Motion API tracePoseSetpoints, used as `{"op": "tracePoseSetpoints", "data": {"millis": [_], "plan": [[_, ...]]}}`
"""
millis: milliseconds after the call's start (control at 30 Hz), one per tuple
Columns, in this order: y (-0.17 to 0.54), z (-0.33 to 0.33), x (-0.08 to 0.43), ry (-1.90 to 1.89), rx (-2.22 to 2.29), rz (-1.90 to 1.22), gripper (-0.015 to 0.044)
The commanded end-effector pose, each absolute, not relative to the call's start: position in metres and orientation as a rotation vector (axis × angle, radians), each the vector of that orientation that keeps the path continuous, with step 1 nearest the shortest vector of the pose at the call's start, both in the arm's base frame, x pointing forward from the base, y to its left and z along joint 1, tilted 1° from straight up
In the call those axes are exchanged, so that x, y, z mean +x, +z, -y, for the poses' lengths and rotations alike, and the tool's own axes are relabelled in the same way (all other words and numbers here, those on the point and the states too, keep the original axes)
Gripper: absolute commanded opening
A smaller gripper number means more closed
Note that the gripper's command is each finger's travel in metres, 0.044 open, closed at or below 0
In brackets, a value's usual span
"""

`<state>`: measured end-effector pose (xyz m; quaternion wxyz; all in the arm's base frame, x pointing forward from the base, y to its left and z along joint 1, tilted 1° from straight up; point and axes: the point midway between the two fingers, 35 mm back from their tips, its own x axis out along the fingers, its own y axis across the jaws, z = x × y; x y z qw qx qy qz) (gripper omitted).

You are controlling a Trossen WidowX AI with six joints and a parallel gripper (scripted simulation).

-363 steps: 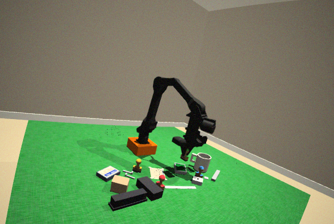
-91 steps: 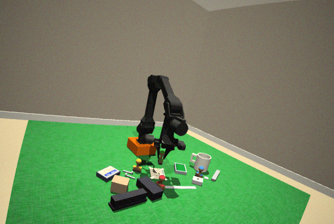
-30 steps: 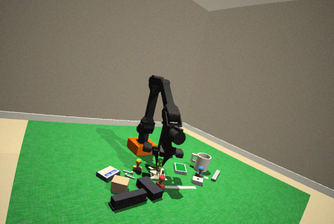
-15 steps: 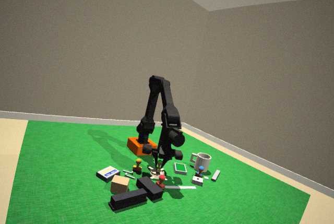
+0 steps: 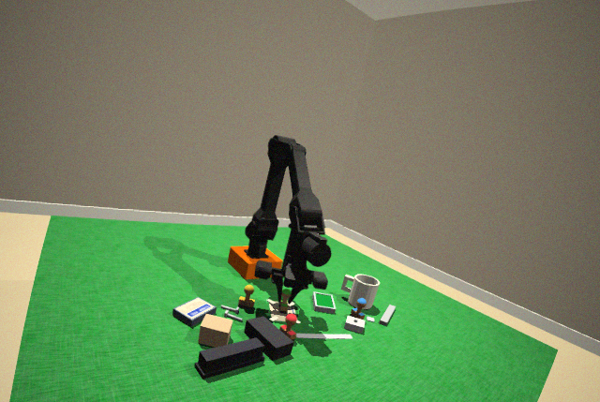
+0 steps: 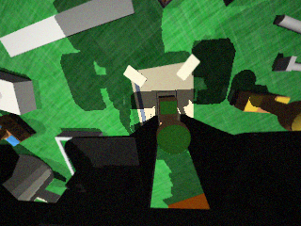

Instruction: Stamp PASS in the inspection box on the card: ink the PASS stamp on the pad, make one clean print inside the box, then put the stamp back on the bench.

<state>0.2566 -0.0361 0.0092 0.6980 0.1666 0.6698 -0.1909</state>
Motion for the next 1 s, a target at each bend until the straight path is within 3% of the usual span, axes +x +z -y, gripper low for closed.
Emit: {"op": "tracePoseSetpoints", "data": {"millis": [0, 967], "plan": [[0.0082, 0.0368, 0.2567, -0.427, 0.367, -1.493, 0.0000], [0.0034, 0.0369, 0.2569, -0.427, 0.367, -1.492, 0.0000]]}}
